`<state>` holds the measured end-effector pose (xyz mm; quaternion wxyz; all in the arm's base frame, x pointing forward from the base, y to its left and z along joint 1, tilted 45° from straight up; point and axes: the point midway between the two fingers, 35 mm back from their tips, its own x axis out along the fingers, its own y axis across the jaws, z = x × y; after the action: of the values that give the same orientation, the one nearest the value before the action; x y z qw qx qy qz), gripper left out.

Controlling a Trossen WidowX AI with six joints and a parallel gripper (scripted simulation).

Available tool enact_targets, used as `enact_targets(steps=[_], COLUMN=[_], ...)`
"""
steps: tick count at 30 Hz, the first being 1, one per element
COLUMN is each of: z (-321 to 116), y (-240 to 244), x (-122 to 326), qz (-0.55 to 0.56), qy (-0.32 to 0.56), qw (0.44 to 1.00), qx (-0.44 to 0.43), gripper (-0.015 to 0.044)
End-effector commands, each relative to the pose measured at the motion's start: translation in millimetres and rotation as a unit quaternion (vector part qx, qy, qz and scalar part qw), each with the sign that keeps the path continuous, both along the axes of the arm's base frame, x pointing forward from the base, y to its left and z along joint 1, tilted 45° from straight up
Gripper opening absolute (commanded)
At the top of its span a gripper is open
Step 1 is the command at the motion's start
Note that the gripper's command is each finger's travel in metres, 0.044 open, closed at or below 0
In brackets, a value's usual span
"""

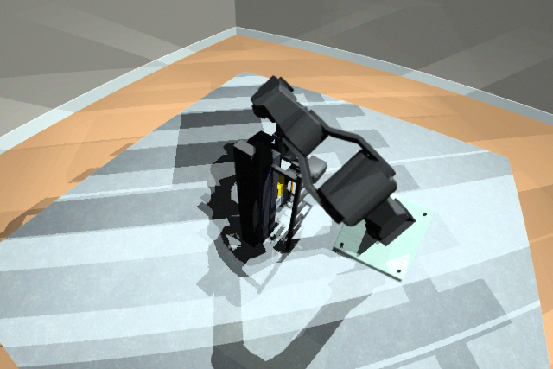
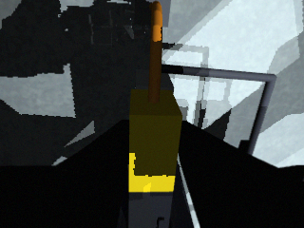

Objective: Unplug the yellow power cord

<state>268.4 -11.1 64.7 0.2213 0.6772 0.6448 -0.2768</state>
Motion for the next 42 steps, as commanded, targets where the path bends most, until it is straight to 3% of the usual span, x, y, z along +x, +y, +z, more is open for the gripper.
enact_targets(steps=[1,8,14,42], z=[-20.2,-26.7,-21.4,-3.7], y=[-30.1,-39.2,-32.0,-23.0], x=[-3.8,-6.4,-6.3,-4.0], qz=[-0.009,-0.009,-0.006,-0.009], qy=[0.011,0.011,0.01,0.012], qw=[0.999,0.999,0.999,0.999], qx=[-0.037,-0.037,-0.038,-0.034], gripper=[0.0,0.0,0.0157,0.016])
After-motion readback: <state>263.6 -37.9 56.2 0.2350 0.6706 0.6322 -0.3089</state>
